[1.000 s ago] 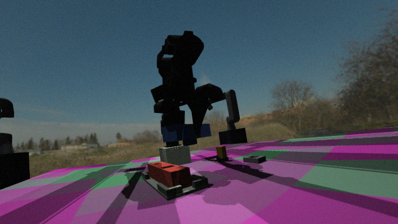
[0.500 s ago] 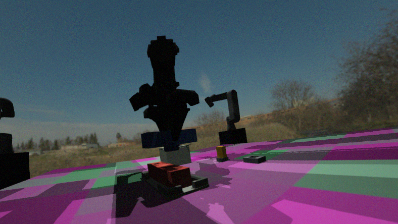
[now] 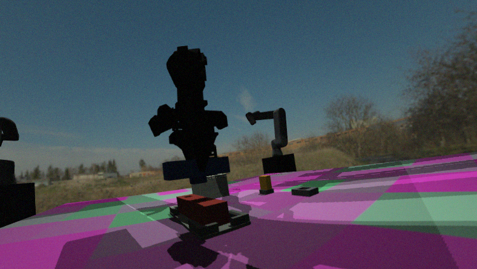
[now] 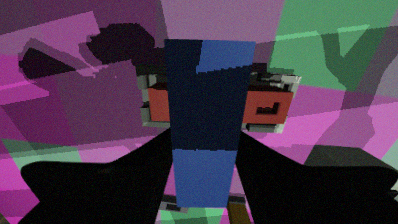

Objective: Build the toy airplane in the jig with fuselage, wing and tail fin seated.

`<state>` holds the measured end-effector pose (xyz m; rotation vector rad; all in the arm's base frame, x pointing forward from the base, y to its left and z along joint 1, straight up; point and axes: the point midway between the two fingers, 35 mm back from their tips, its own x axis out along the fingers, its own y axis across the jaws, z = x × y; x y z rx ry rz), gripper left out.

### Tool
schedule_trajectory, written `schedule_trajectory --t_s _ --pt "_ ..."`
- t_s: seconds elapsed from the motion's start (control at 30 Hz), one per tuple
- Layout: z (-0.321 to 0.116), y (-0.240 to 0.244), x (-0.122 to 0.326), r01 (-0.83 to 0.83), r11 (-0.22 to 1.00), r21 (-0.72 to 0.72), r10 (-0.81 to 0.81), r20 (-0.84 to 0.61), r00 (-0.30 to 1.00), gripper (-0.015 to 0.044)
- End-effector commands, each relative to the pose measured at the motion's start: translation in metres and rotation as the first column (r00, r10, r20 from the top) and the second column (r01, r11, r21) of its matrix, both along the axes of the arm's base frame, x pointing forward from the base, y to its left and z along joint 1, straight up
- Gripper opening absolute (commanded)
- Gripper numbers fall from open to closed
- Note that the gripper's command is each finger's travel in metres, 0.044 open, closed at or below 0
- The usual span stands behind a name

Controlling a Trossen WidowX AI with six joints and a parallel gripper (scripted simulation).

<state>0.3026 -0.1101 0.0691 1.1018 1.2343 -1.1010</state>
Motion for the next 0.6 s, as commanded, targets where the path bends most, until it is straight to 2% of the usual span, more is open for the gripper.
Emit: schedule_trajectory --t_s 0.0,0.57 --pt "0.0002 0.0002 0.0007 0.007 1.000 0.004 -0.007 0.006 1.000 0.0196" --pt "-0.0019 0.0007 0.0019 0.007 1.000 0.004 -0.007 0.006 1.000 0.0196"
